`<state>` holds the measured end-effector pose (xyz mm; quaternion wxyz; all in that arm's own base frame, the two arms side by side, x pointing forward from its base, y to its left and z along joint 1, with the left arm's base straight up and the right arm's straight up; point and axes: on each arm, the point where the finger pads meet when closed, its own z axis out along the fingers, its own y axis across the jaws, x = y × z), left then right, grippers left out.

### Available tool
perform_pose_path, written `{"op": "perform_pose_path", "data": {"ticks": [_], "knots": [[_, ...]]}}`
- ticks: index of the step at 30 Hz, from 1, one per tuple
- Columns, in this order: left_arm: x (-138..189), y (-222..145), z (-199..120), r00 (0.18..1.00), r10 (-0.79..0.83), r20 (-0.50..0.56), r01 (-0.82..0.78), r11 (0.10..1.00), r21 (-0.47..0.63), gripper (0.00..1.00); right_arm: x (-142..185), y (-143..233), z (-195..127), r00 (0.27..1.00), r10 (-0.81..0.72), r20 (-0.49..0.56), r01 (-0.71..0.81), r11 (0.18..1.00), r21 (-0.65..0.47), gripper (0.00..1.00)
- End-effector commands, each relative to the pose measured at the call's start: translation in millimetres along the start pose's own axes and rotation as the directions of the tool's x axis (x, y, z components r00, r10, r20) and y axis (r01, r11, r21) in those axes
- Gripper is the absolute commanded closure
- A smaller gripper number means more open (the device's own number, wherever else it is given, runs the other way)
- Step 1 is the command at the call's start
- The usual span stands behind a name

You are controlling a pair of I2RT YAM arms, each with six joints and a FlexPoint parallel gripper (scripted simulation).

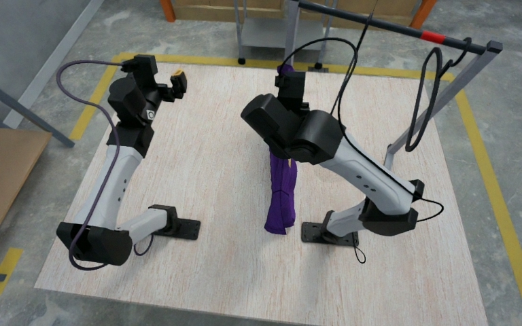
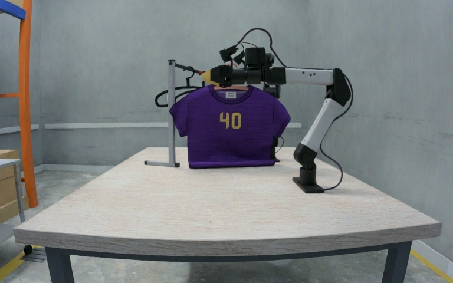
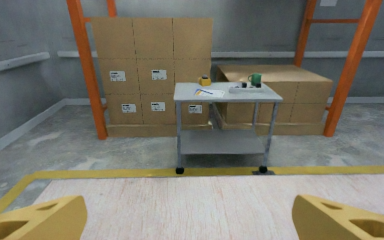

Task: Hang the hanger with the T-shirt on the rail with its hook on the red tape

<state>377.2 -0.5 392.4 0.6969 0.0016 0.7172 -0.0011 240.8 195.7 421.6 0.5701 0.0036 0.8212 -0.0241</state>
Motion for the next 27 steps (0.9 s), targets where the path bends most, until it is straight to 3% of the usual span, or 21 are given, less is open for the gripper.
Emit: {"op": "perform_pose_path", "data": {"ticks": [1, 4, 9, 16, 27], "knots": [[-7, -13, -10, 1.0, 0.004, -0.018, -0.003, 0.998, 0.057, 0.0, -15, -12, -6, 0.995, 0.094, 0.029, -0.097, 0.99, 0.102, 1.0], [-8, -41, -32, 0.997, 0.017, -0.075, -0.005, 0.986, 0.165, 0.0, -18, -7, -6, 0.993, 0.111, 0.038, -0.115, 0.988, 0.108, 1.0], [-49, -96, -80, 0.998, 0.034, -0.06, -0.011, 0.938, 0.347, 0.0, -19, 1, -5, 0.993, 0.11, 0.032, -0.113, 0.99, 0.09, 1.0], [-79, -140, -108, 0.998, 0.037, -0.047, -0.011, 0.878, 0.478, 0.0, -30, 3, 2, 0.992, 0.124, 0.035, -0.125, 0.991, 0.046, 1.0], [-134, -216, -166, 1.0, 0.027, -0.008, -0.013, 0.707, 0.707, 0.0, -64, -15, 75, 0.995, 0.093, 0.045, -0.093, 0.996, 0.0, 1.0]]}}
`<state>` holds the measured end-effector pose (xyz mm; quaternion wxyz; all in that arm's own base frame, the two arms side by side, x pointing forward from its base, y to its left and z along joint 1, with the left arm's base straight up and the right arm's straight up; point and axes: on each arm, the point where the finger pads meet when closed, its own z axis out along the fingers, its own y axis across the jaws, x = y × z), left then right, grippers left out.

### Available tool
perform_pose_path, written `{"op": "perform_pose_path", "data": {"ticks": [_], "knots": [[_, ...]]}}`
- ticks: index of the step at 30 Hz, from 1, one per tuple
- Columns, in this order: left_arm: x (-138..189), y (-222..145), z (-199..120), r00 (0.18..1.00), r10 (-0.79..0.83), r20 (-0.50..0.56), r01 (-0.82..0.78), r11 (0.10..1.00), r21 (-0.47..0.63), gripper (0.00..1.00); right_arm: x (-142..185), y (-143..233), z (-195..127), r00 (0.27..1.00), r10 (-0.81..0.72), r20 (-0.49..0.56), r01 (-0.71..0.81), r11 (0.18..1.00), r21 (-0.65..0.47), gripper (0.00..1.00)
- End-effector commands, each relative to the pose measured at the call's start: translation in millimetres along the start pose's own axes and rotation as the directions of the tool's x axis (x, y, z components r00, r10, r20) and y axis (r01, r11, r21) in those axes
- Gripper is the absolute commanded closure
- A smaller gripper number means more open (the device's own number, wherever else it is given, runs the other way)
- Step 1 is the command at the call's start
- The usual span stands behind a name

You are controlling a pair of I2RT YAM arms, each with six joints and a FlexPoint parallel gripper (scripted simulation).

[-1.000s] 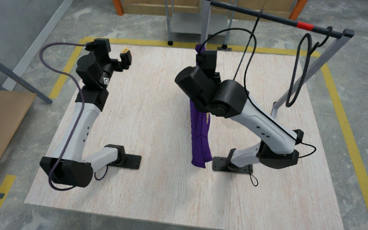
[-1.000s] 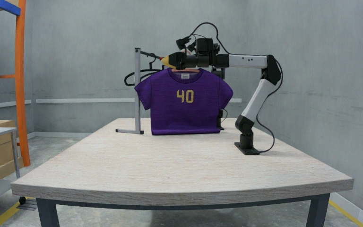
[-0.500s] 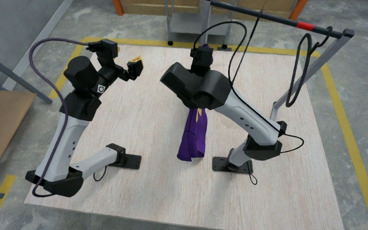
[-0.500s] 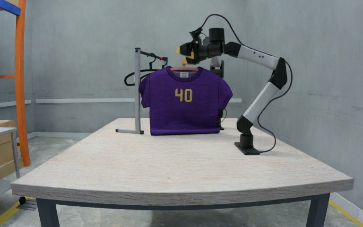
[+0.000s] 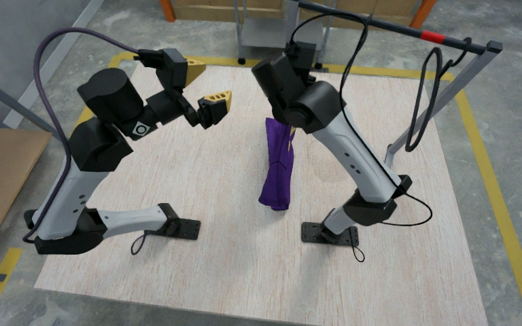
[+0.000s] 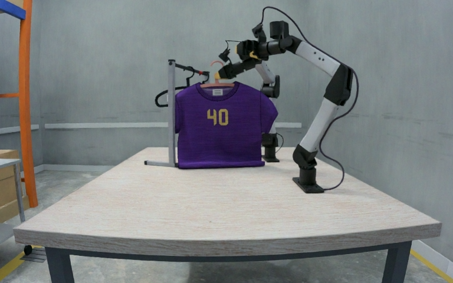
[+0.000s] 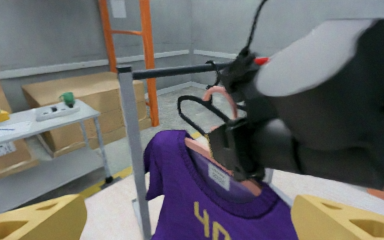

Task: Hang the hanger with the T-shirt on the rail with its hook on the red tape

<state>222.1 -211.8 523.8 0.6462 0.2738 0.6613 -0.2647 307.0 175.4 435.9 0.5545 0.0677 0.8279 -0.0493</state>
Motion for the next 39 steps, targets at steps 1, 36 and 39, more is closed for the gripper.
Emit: {"op": "perform_pose_path", "data": {"ticks": [1, 36, 39], "knots": [[-10, -14, -2, 1.0, -0.01, -0.018, 0.01, 1.0, 0.023, 0.0, -32, 4, 24, 0.997, 0.023, 0.075, -0.014, 0.993, -0.113, 1.0], [-22, -32, 0, 1.0, -0.002, 0.003, 0.002, 0.996, 0.085, 0.0, -81, -39, 122, 0.997, 0.034, 0.063, -0.034, 0.999, 0.003, 1.0], [-22, -32, 0, 1.0, -0.002, 0.003, 0.002, 0.996, 0.085, 0.0, -75, -38, 122, 0.999, 0.025, 0.047, -0.025, 1.0, 0.003, 1.0]]}}
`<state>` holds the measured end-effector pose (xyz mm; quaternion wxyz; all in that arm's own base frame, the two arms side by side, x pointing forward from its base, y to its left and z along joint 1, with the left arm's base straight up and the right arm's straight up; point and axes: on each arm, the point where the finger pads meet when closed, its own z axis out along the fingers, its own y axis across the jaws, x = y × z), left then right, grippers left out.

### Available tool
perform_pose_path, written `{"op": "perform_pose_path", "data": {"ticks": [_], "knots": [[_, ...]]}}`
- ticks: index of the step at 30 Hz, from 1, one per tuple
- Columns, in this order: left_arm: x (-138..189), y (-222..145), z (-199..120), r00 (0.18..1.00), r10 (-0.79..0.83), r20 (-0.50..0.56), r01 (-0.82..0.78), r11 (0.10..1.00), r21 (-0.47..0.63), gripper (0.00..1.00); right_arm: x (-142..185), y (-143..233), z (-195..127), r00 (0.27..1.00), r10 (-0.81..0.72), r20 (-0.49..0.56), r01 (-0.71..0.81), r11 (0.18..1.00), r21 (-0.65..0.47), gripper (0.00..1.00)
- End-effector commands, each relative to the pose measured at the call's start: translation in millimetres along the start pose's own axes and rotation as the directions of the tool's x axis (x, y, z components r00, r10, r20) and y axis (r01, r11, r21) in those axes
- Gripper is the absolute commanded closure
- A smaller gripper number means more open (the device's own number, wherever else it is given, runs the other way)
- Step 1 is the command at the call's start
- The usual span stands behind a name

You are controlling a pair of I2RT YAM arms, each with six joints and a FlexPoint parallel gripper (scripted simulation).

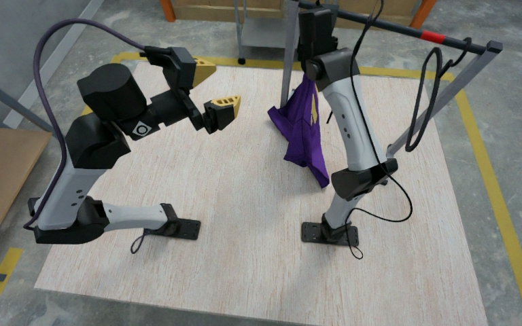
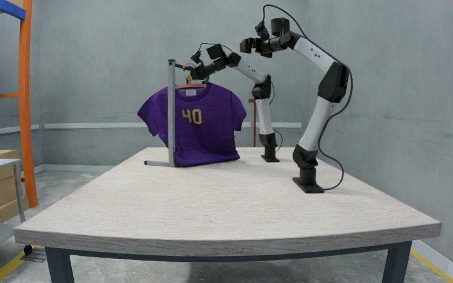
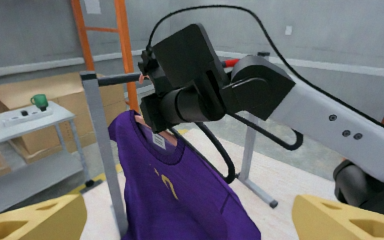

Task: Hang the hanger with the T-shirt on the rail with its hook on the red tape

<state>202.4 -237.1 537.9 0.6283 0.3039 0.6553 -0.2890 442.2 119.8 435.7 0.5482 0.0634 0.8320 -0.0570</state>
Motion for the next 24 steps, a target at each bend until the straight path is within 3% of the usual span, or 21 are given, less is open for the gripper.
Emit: {"op": "perform_pose_path", "data": {"ticks": [1, 24], "knots": [[-7, -1, -4, 1.0, -0.003, 0.021, 0.003, 1.0, 0.001, 0.0, -21, -5, -5, 0.998, 0.036, 0.056, -0.036, 0.999, 0.0, 1.0], [-7, -1, -4, 1.0, -0.003, 0.021, 0.003, 1.0, 0.001, 0.0, -49, -14, -19, 0.993, 0.07, 0.096, -0.072, 0.997, 0.009, 1.0]]}}
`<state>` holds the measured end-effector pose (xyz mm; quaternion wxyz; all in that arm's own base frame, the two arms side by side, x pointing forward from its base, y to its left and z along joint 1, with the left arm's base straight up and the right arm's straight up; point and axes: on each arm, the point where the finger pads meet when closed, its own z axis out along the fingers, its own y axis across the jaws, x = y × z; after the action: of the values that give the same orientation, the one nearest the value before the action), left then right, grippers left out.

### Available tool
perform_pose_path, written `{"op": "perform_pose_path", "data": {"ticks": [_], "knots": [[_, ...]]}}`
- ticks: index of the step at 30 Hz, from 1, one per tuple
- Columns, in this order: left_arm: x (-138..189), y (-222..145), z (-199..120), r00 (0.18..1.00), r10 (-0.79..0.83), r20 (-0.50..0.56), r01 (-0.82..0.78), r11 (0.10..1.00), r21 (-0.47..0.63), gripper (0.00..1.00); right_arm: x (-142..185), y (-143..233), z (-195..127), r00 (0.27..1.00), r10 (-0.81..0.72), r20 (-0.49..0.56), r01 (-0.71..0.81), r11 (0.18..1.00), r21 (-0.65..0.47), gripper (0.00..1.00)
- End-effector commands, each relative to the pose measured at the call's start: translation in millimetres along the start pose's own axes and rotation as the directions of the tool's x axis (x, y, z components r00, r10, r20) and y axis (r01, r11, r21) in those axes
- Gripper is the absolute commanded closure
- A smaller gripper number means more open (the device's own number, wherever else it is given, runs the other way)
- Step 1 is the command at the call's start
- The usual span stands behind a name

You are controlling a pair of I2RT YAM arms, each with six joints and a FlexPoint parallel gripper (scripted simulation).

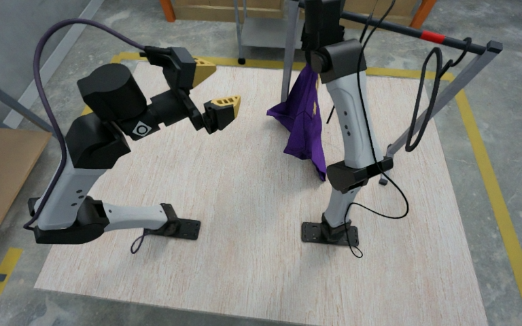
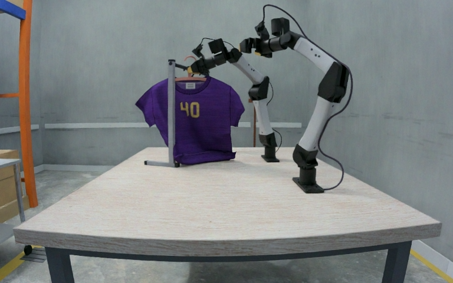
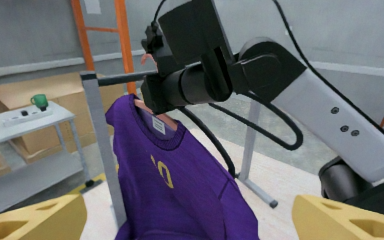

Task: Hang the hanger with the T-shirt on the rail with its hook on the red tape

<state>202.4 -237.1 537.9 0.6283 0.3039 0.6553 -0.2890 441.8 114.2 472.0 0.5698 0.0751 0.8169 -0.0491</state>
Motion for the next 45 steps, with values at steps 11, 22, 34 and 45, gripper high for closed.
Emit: {"op": "perform_pose_path", "data": {"ticks": [11, 22, 34, 45], "knots": [[-7, -1, -4, 1.0, -0.003, 0.021, 0.003, 1.0, 0.001, 0.0, -21, -8, -8, 0.996, 0.054, 0.067, -0.055, 0.998, 0.007, 1.0], [-7, -1, -4, 1.0, -0.003, 0.021, 0.003, 1.0, 0.001, 0.0, -14, -7, -14, 0.997, 0.046, 0.061, -0.046, 0.999, -0.001, 1.0], [-7, -1, -4, 1.0, -0.003, 0.021, 0.003, 1.0, 0.001, 0.0, -14, -7, -14, 0.997, 0.046, 0.061, -0.046, 0.999, -0.001, 1.0], [-7, -1, -4, 1.0, -0.003, 0.021, 0.003, 1.0, 0.001, 0.0, -17, -2, -8, 0.998, 0.037, 0.06, -0.035, 0.999, -0.023, 1.0]]}}
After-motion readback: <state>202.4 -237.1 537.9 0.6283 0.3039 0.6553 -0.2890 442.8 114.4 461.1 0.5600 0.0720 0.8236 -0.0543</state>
